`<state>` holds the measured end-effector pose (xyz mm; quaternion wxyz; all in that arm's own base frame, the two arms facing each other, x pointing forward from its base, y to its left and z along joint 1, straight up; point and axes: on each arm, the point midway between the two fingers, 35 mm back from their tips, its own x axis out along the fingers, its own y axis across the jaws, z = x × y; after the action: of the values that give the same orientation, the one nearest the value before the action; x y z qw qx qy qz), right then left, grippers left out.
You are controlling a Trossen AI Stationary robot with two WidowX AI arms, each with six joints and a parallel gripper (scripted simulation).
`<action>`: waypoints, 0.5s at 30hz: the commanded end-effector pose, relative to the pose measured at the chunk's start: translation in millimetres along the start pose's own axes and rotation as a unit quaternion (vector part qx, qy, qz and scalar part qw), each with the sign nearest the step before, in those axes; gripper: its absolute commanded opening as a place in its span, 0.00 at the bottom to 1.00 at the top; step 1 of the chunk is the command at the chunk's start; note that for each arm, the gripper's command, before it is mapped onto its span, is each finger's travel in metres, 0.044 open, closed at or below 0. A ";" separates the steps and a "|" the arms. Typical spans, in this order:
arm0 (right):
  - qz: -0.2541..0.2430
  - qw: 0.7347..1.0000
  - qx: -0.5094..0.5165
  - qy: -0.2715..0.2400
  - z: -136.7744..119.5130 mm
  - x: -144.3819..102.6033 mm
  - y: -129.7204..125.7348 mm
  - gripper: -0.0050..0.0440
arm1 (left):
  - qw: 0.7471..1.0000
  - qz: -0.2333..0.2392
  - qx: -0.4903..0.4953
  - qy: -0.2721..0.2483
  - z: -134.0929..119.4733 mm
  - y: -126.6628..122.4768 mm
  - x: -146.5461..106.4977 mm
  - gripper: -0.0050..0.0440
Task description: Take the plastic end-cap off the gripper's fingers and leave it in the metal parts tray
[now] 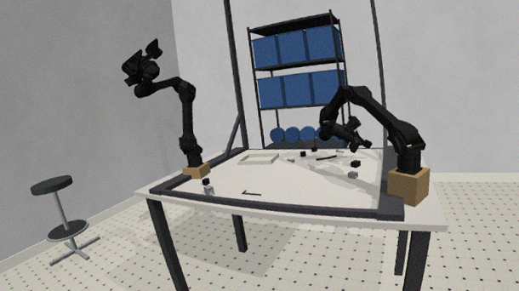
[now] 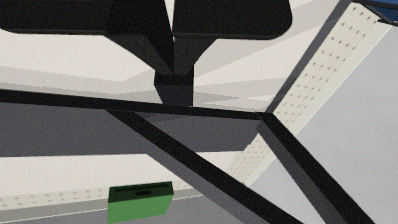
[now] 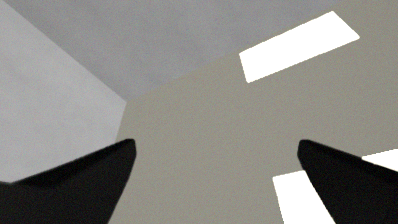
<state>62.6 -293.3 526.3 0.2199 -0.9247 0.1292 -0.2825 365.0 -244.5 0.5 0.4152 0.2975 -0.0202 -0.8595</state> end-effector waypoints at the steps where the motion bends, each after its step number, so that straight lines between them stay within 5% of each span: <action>1: -0.014 0.999 0.038 0.004 5.7 8.7 -7.0 1.00 | 1.000 0.001 0.003 0.001 1.5 1.3 -1.3 0.10; 15: -0.077 0.945 0.319 0.006 54.9 57.4 -37.9 1.00 | 1.000 0.001 0.003 0.001 1.5 1.3 -1.3 0.10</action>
<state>131.8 -273.7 527.4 0.4372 -0.8381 -0.0083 -0.3261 362.6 -243.7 -5.9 0.4145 0.2911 -0.0141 -0.8621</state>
